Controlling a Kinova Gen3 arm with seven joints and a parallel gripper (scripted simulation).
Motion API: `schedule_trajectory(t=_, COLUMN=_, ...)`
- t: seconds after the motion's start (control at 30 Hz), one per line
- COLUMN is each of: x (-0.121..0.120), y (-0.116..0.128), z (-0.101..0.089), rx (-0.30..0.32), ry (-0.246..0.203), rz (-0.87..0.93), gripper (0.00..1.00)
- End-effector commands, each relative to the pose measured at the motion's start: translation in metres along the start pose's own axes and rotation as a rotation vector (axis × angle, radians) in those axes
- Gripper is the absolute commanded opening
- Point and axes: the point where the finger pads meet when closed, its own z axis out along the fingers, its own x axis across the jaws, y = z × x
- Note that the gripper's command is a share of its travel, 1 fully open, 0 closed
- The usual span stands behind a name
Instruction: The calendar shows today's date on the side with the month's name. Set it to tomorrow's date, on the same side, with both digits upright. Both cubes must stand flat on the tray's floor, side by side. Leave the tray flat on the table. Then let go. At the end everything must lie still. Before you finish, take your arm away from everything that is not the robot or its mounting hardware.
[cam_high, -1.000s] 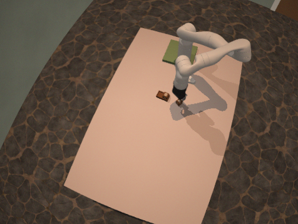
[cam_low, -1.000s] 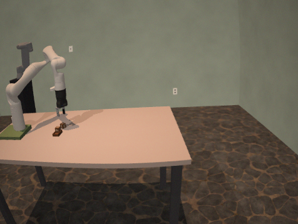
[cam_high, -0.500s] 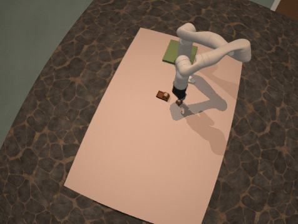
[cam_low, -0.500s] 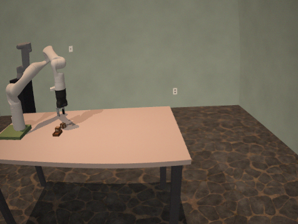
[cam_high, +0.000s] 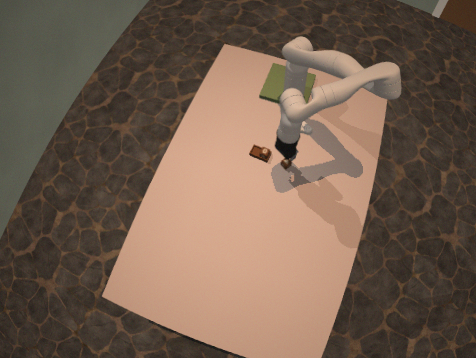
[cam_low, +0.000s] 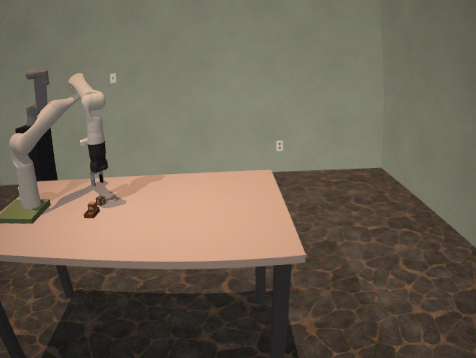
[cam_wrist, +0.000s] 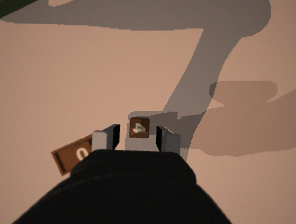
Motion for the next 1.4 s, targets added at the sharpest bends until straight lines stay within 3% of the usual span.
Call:
schedule_trajectory(t=0.0, x=0.0, y=0.0, z=0.0, rx=-0.001, ry=0.001, rz=0.0, gripper=0.9)
schedule_trajectory(t=0.63, x=0.0, y=0.0, z=0.003, rx=-0.001, ry=0.001, rz=0.0, gripper=0.9)
schedule_trajectory(t=1.37, x=0.001, y=0.0, z=0.029, rx=-0.001, ry=0.001, rz=0.0, gripper=0.9)
